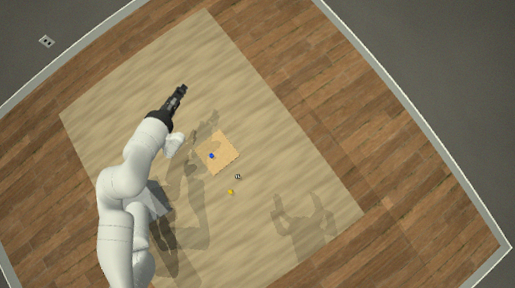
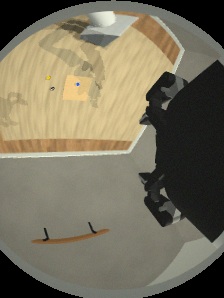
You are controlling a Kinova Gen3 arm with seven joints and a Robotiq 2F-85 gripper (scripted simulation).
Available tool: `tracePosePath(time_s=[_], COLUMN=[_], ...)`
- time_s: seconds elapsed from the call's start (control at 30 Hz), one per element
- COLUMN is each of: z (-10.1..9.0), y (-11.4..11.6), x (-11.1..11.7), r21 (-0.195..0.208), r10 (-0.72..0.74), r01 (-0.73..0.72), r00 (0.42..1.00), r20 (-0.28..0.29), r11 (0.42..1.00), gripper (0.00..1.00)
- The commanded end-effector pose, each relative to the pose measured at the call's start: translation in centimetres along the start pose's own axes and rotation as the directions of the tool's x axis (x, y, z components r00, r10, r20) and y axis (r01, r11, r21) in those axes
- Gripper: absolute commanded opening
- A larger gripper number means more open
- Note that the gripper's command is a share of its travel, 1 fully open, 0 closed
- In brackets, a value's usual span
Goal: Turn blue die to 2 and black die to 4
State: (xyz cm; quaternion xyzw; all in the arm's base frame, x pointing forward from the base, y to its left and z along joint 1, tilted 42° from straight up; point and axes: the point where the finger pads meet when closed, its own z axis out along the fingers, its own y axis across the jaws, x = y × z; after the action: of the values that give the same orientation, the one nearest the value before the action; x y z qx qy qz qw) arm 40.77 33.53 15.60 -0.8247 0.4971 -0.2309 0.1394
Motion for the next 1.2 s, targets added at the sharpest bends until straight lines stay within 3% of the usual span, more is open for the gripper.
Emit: tracePosePath(time_s=[0.0, 0.03, 0.1, 0.2, 0.3, 0.33, 0.43, 0.47, 0.7, 0.77, 0.97, 1.17], z=[3.1, 3.1, 4.9, 4.9, 7.0, 7.0, 8.4, 8.4, 10.0, 10.0, 10.1, 10.0], y=[1.6, 1.6, 3.2, 3.2, 5.9, 5.9, 8.6, 8.6, 14.6, 14.6, 18.7, 21.6], x=[4.3, 4.3, 7.9, 7.9, 12.8, 12.8, 17.0, 17.0, 24.5, 24.5, 28.5, 31.0], r21=[-0.063, -0.063, -0.108, -0.108, -0.162, -0.162, -0.200, -0.200, -0.245, -0.245, -0.254, -0.253], r10=[0.061, 0.061, 0.122, 0.122, 0.197, 0.197, 0.252, 0.252, 0.324, 0.324, 0.343, 0.345], r01=[-0.067, -0.067, -0.140, -0.140, -0.243, -0.243, -0.336, -0.336, -0.505, -0.505, -0.601, -0.661], r00=[0.995, 0.995, 0.980, 0.980, 0.946, 0.946, 0.901, 0.901, 0.786, 0.786, 0.698, 0.634], r20=[-0.083, -0.083, -0.155, -0.155, -0.258, -0.258, -0.352, -0.352, -0.527, -0.527, -0.629, -0.692], r11=[0.996, 0.996, 0.984, 0.984, 0.956, 0.956, 0.920, 0.920, 0.827, 0.827, 0.757, 0.707], gripper=[1.00, 1.00, 1.00, 1.00, 1.00, 1.00, 1.00, 1.00, 1.00, 1.00, 1.00, 1.00])
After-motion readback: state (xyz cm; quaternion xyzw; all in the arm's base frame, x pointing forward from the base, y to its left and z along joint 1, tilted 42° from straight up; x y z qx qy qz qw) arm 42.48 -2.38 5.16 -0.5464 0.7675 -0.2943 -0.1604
